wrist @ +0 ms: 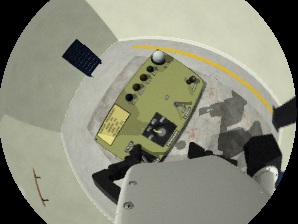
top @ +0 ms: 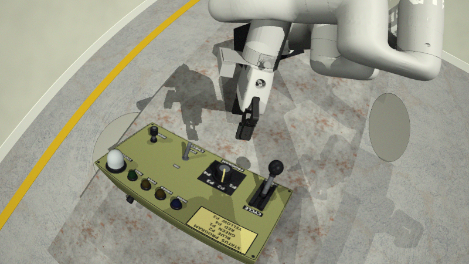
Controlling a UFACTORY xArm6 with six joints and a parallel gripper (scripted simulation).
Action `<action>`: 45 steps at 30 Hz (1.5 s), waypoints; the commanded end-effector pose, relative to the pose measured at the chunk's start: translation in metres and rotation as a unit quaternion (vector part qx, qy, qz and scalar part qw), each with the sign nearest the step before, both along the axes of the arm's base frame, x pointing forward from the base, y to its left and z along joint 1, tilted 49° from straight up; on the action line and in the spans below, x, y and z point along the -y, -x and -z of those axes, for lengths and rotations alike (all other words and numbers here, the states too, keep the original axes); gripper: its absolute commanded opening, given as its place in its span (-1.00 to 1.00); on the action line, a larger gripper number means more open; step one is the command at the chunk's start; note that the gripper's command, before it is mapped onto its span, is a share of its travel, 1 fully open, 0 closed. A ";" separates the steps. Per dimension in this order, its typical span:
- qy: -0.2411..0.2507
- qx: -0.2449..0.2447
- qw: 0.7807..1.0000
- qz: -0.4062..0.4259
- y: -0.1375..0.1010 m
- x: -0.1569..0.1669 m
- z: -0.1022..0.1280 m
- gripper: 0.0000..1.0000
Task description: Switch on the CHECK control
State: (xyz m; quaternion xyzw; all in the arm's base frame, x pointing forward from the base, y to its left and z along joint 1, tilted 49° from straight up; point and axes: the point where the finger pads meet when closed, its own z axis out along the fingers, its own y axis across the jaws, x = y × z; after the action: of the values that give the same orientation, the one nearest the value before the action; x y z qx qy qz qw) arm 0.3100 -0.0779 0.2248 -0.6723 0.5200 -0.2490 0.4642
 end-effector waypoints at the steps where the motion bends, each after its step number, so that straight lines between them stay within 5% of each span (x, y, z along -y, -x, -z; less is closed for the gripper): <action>1: 0.040 0.029 0.998 -0.029 -0.004 0.022 0.012 1.00; 22: 0.235 0.122 0.955 -0.135 0.001 0.104 0.102 1.00; 36: 0.371 0.197 0.885 -0.202 0.020 0.134 0.193 1.00; 45: 0.387 0.207 0.874 -0.209 0.023 0.136 0.205 1.00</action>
State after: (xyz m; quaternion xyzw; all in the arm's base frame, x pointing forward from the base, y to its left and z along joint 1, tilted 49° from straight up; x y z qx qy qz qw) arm 0.2878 -0.2119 0.0216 -0.8245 0.1253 -0.4581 0.3076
